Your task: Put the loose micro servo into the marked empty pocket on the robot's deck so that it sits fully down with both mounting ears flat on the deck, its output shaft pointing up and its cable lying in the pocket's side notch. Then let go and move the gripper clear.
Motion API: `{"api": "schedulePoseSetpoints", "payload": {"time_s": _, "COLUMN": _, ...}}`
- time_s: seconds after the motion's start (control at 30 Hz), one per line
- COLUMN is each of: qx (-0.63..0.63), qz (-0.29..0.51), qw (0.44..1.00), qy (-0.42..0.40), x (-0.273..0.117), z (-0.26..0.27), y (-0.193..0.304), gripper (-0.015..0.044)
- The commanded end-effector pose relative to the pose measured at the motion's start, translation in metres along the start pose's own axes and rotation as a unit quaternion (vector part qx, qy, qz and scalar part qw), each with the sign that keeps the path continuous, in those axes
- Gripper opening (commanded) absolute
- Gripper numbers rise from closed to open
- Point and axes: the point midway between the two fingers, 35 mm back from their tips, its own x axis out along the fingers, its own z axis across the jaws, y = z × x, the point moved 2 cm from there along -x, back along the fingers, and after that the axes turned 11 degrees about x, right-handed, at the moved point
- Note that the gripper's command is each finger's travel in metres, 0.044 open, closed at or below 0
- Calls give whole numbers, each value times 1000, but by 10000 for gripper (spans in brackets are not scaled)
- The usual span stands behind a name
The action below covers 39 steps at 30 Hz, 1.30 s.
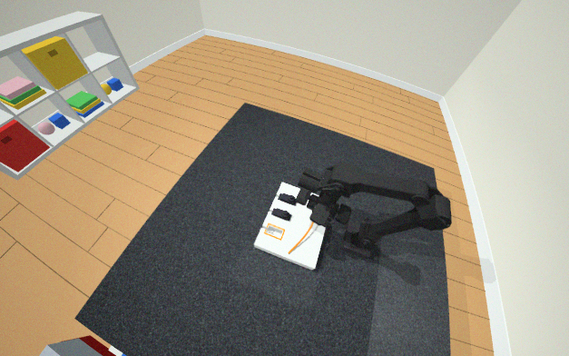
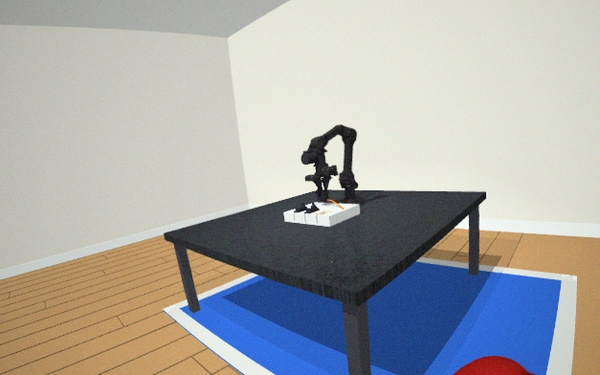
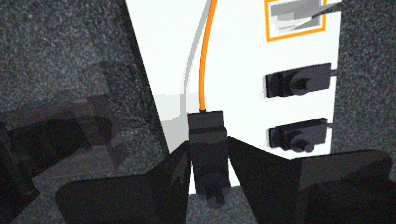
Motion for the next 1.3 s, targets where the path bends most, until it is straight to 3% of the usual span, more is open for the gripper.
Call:
{"api": "schedulePoseSetpoints", "payload": {"time_s": 0.0, "qx": 2, "qz": -2, "qw": 1000, "qy": 2, "x": -5, "z": 1, "y": -1, "gripper": 0}}
{"api": "schedulePoseSetpoints", "payload": {"time_s": 0.67, "qx": 2, "qz": -3, "qw": 1000, "qy": 3, "x": -6, "z": -32, "y": -10, "gripper": 0}}
{"api": "schedulePoseSetpoints", "payload": {"time_s": 1.27, "qx": 2, "qz": -6, "qw": 1000, "qy": 2, "x": -6, "z": -11, "y": -83, "gripper": 0}}
